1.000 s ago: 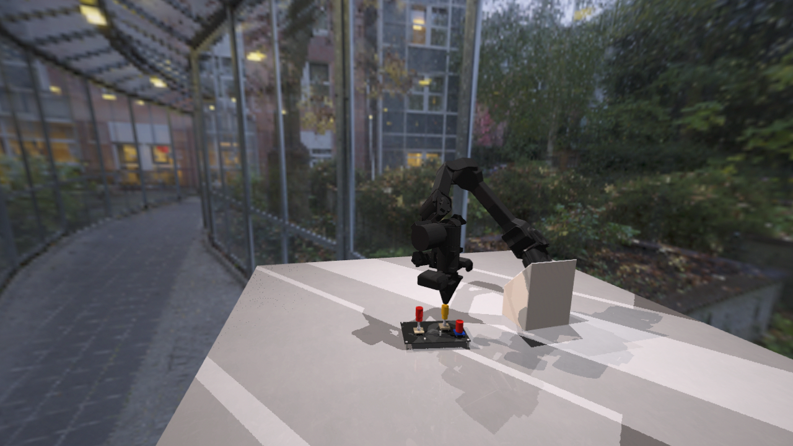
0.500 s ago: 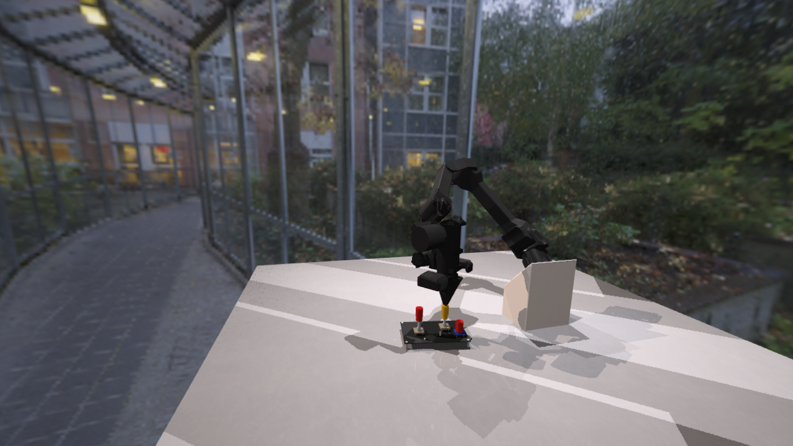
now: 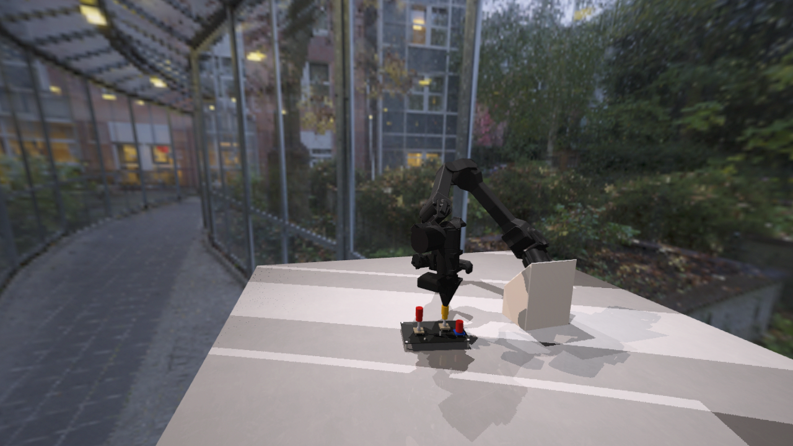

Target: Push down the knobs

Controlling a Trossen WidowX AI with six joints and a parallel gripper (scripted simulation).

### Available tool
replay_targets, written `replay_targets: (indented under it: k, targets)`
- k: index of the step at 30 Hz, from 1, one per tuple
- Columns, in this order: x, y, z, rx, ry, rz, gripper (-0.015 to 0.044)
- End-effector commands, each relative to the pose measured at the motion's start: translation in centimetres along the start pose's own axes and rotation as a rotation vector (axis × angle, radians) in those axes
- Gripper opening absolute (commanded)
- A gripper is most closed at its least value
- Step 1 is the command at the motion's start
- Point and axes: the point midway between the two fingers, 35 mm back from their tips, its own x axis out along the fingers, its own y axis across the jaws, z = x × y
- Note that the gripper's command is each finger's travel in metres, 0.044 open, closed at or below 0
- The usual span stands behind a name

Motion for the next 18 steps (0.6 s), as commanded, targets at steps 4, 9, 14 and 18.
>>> replay_targets:
  k: [4, 9, 14, 18]
  targets:
    - [-0.03, -0.02, 0.05, -0.003, -0.004, -0.002, 0.0000]
    - [-0.03, -0.02, 0.05, -0.003, -0.004, -0.002, 0.0000]
    - [0.11, -0.02, 0.05, -0.003, -0.004, -0.002, 0.0000]
    - [0.42, -0.02, 0.05, -0.003, -0.004, -0.002, 0.0000]
